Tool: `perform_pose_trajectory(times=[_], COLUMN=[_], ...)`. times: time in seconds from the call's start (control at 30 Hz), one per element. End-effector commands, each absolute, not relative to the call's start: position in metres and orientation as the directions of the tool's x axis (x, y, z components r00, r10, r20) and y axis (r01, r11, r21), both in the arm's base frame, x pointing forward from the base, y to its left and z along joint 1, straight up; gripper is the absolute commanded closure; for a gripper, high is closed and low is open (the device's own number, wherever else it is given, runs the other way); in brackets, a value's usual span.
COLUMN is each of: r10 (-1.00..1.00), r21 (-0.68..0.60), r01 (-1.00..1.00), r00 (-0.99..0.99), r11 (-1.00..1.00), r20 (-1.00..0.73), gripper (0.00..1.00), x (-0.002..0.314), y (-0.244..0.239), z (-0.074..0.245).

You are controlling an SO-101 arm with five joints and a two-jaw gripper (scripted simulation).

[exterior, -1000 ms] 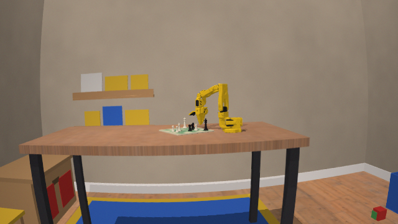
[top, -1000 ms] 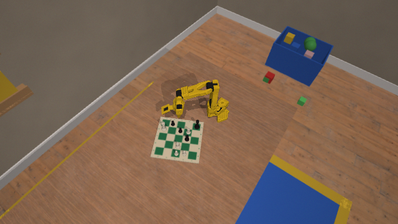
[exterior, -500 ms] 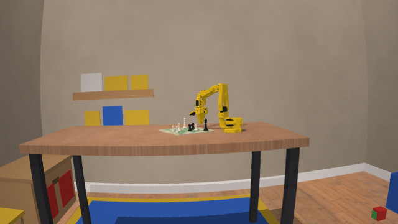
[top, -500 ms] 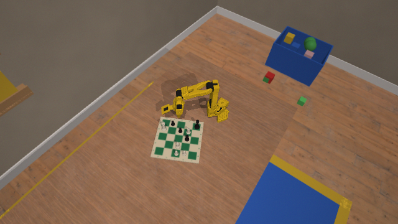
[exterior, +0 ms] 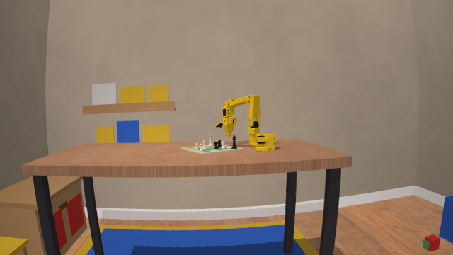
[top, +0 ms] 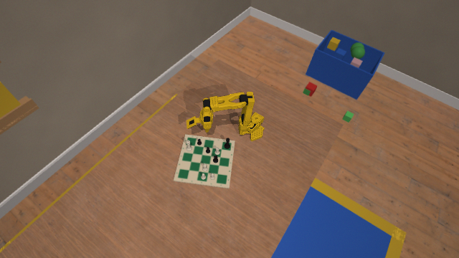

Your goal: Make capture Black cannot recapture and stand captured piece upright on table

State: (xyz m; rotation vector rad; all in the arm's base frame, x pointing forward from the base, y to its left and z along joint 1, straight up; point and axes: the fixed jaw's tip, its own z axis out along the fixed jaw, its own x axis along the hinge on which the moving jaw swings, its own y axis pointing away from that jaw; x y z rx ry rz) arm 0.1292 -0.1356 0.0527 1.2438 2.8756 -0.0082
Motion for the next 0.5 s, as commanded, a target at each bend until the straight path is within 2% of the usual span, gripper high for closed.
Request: perform_pose_trajectory(times=[0.0, 0.23, 0.47], r10=[0.728, 0.728, 0.727], r21=[-0.001, -0.002, -0.002], r01=[0.728, 0.728, 0.729], r00=[-0.685, -0.685, -0.684], r11=[0.685, 0.685, 0.685], r20=[-0.023, -0.039, -0.055], gripper=[1.00, 1.00, 1.00], x=[0.129, 0.129, 0.128], y=[-0.137, -0.137, -0.137], z=[0.065, 0.090, 0.095])
